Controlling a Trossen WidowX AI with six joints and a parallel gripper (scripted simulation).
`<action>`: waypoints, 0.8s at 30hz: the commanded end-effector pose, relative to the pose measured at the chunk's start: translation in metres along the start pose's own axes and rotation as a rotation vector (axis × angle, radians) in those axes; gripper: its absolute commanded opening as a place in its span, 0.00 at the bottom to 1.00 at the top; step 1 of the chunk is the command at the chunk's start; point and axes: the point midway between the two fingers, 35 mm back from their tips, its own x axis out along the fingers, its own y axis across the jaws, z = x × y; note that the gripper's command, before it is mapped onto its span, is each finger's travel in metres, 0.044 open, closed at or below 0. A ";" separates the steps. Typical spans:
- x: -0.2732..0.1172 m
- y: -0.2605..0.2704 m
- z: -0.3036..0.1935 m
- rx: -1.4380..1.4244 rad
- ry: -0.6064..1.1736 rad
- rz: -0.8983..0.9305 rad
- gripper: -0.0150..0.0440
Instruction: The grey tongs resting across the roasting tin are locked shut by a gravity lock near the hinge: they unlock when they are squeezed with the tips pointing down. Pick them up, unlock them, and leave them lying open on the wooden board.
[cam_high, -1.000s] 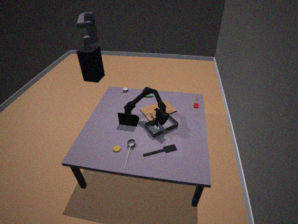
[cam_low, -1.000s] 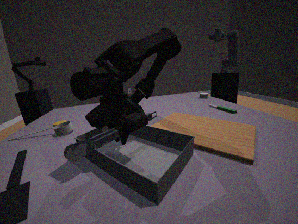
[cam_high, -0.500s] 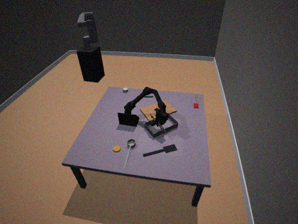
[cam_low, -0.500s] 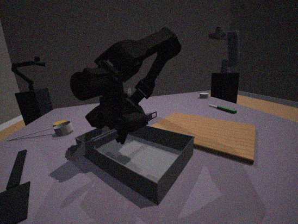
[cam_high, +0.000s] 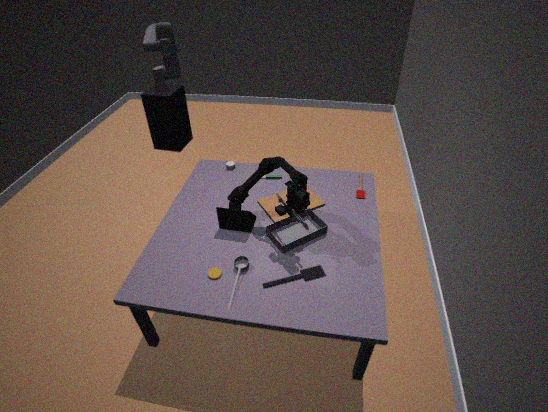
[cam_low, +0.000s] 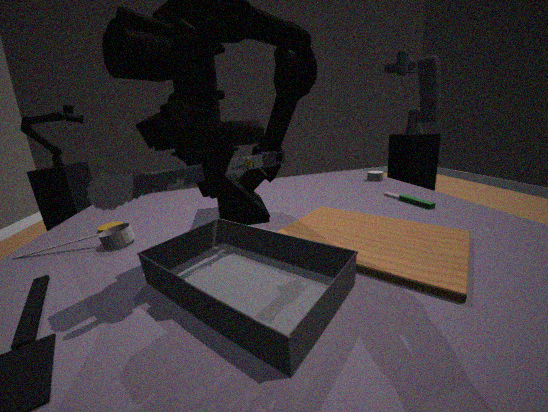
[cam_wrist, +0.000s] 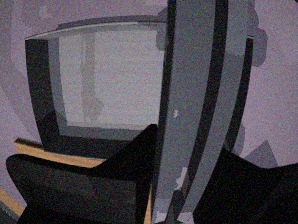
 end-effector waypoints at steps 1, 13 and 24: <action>-0.013 -0.002 -0.004 -0.002 0.011 -0.007 0.00; -0.010 0.004 -0.008 0.044 0.012 -0.006 0.00; -0.013 0.040 -0.042 0.330 -0.003 -0.005 0.00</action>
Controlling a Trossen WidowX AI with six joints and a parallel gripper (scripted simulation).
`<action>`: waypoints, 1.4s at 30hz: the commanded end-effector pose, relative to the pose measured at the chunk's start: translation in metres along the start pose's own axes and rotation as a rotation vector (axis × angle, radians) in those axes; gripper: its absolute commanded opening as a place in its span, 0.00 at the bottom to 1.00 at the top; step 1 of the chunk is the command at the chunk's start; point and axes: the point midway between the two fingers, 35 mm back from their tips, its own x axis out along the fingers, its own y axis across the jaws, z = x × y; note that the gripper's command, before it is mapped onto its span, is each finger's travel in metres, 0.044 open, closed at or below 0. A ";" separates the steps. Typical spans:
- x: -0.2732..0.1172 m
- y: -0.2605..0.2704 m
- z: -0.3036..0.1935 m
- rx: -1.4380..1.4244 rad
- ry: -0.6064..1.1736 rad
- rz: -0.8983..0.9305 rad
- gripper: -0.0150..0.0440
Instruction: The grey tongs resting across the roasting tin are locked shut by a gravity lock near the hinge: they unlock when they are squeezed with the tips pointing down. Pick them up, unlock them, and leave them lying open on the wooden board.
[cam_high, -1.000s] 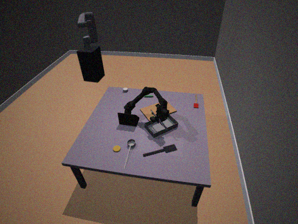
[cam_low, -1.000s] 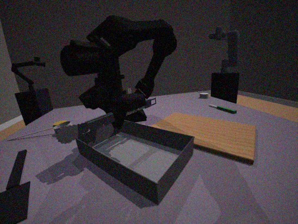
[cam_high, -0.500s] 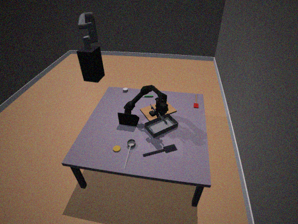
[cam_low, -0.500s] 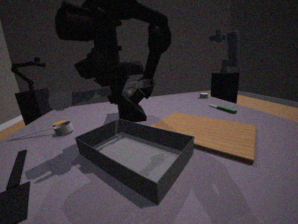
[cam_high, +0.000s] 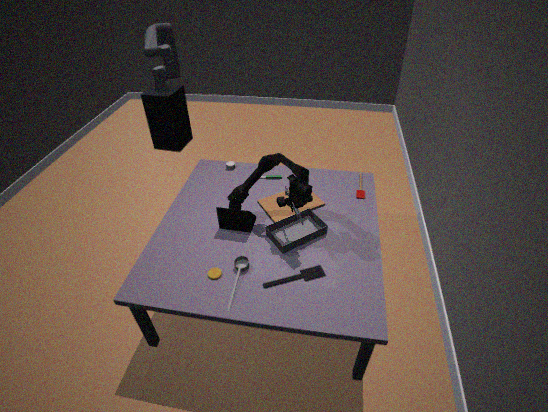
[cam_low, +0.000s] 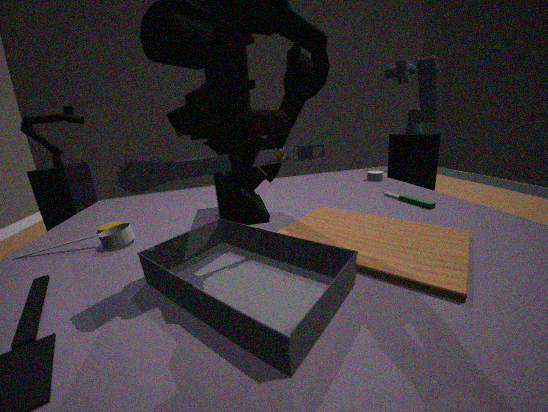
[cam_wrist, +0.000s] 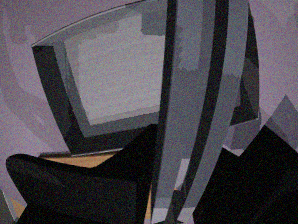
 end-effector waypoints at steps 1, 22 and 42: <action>-0.003 0.009 -0.017 0.112 -0.003 0.009 0.00; -0.004 0.034 -0.072 0.469 -0.007 0.020 0.00; -0.006 0.051 -0.142 0.909 0.001 0.055 0.00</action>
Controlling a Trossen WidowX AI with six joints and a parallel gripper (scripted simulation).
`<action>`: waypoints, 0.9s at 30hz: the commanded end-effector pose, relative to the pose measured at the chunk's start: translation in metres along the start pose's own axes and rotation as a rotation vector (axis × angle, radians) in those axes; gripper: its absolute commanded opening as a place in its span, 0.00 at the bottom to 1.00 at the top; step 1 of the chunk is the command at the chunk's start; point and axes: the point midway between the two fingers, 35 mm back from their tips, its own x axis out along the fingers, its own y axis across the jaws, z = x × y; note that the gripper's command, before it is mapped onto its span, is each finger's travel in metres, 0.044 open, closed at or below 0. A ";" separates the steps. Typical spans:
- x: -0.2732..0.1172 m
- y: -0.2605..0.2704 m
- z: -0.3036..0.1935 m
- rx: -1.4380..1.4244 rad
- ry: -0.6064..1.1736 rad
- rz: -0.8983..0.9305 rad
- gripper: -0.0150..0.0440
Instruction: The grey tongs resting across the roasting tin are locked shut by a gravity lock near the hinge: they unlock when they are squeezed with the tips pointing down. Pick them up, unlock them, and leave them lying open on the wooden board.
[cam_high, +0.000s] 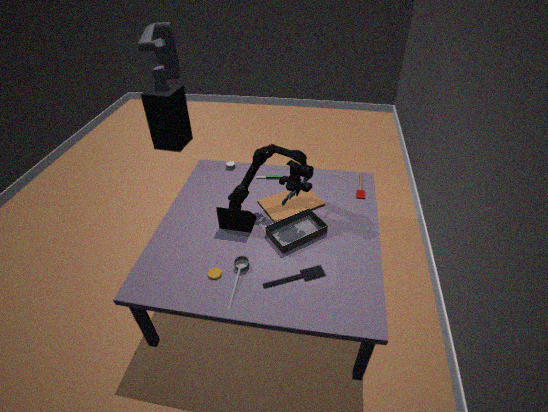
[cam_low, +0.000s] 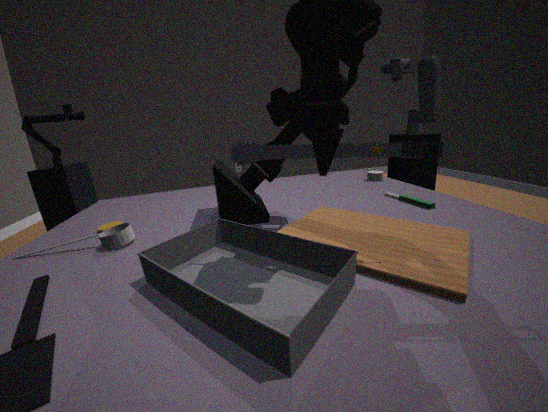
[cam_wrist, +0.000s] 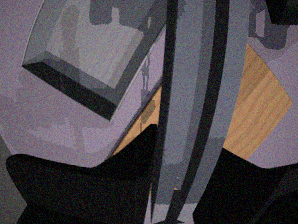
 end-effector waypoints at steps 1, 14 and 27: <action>-0.002 -0.011 -0.014 0.114 0.011 0.009 0.00; -0.003 -0.047 -0.052 0.437 0.036 0.015 0.00; -0.003 -0.049 -0.054 0.454 0.039 0.016 0.00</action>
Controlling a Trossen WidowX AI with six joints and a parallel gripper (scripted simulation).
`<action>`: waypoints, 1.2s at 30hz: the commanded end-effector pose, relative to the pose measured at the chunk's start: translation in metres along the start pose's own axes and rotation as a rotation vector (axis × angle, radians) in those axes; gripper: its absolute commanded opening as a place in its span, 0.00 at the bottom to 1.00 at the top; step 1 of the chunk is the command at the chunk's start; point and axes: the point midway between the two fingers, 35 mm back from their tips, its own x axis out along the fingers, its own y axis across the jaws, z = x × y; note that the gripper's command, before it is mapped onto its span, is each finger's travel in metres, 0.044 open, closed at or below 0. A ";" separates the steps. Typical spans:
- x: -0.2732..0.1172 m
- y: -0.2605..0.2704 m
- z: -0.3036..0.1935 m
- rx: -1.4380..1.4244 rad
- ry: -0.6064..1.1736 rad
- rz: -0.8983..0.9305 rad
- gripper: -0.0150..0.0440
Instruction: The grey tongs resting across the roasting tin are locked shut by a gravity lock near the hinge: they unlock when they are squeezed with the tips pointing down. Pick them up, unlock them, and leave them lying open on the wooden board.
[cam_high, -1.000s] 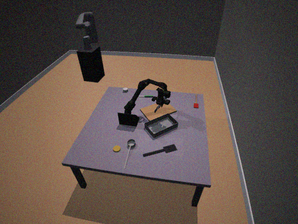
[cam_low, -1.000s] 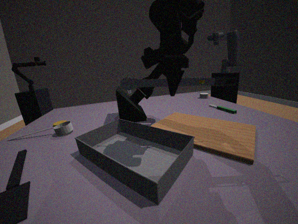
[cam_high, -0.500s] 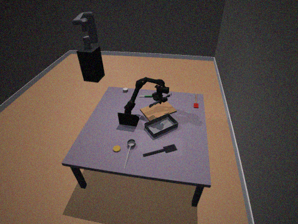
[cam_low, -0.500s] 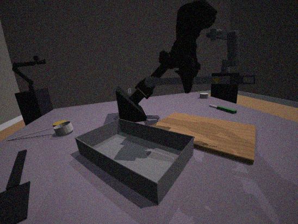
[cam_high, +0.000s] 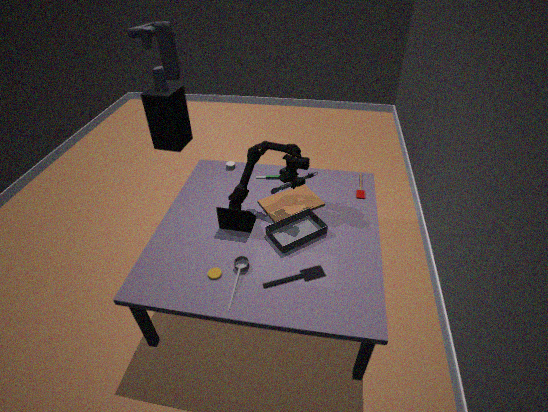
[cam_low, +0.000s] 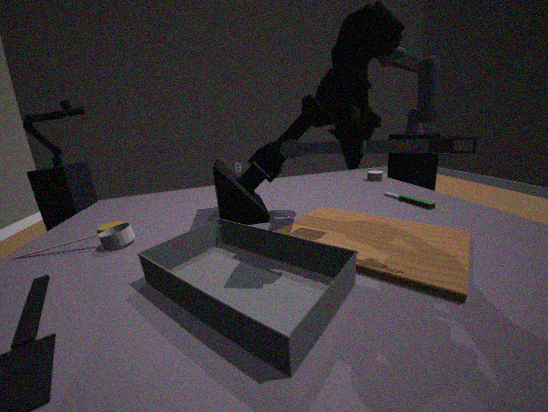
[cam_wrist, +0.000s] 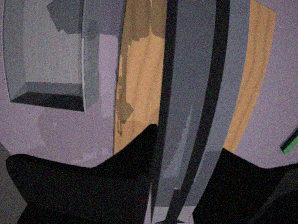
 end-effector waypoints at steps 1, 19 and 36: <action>0.000 0.000 -0.001 0.012 0.011 0.001 0.00; 0.003 0.027 -0.007 0.102 0.307 0.081 0.00; -0.002 0.031 -0.002 0.135 0.567 0.056 0.00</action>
